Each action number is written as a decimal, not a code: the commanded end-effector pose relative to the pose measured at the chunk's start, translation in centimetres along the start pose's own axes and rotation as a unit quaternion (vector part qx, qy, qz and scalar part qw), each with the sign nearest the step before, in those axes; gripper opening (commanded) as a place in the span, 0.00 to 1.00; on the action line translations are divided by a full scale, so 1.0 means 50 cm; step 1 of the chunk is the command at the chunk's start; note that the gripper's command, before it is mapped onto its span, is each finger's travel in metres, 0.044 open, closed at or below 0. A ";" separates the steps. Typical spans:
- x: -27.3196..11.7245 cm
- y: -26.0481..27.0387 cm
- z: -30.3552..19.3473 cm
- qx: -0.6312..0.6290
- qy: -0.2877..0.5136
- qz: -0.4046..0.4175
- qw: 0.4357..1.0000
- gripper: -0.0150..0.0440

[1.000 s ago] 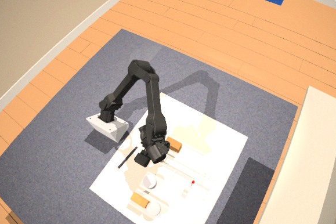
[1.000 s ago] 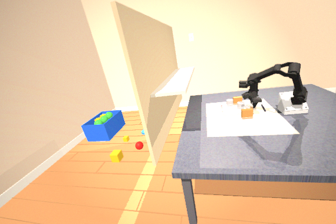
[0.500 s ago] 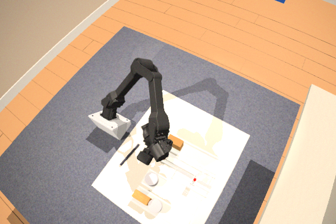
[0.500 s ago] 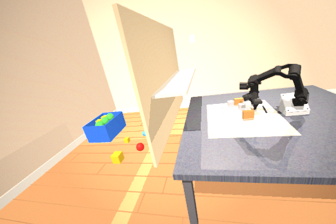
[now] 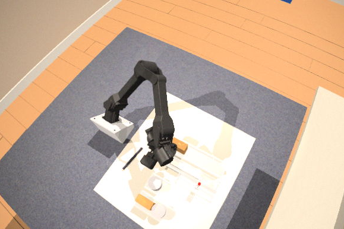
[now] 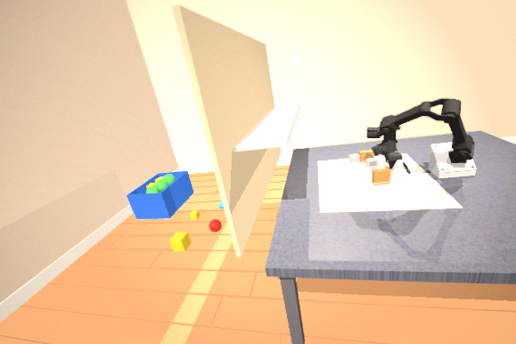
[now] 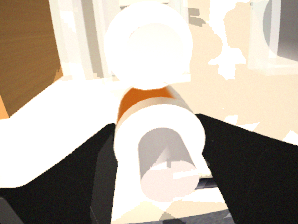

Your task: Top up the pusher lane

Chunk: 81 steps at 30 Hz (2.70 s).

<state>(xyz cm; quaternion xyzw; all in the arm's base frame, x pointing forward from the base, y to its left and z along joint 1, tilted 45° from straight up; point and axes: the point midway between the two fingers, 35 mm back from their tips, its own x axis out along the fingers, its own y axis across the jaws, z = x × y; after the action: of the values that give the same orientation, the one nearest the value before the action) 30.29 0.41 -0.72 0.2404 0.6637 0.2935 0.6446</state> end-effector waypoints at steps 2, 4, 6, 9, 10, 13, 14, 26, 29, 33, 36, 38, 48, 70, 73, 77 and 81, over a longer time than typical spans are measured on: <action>-0.005 -0.001 0.016 -0.004 -0.008 -0.002 1.000 0.25; -0.005 -0.001 0.018 -0.004 -0.008 -0.002 1.000 0.25; -0.005 -0.001 0.019 -0.004 -0.008 -0.002 1.000 0.25; -0.005 -0.001 0.022 -0.004 -0.008 -0.002 1.000 0.25; -0.005 -0.001 0.023 -0.004 -0.008 -0.002 1.000 0.25; -0.005 0.000 0.025 -0.005 -0.008 -0.002 1.000 0.25; -0.005 0.000 0.026 -0.005 -0.008 -0.002 1.000 0.25; -0.006 0.000 0.035 -0.005 -0.008 -0.002 1.000 0.25; -0.006 0.000 0.038 -0.005 -0.008 -0.002 1.000 0.25; -0.006 0.000 0.041 -0.005 -0.008 -0.002 1.000 0.25; -0.006 0.000 0.043 -0.005 -0.008 -0.002 1.000 0.25; -0.006 0.000 0.045 -0.005 -0.008 -0.002 1.000 0.25; -0.008 0.000 0.052 -0.005 -0.008 -0.002 1.000 0.25; -0.011 0.001 0.069 -0.005 -0.008 -0.002 1.000 0.25; -0.012 0.001 0.071 -0.005 -0.008 -0.002 1.000 0.25; -0.012 0.001 0.074 -0.005 -0.008 -0.002 1.000 0.25; -0.013 0.001 0.077 -0.005 -0.008 -0.002 1.000 0.25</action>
<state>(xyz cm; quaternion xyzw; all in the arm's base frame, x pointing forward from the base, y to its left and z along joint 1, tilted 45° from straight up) 33.01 0.53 -0.61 0.2403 0.6685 0.2929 0.6400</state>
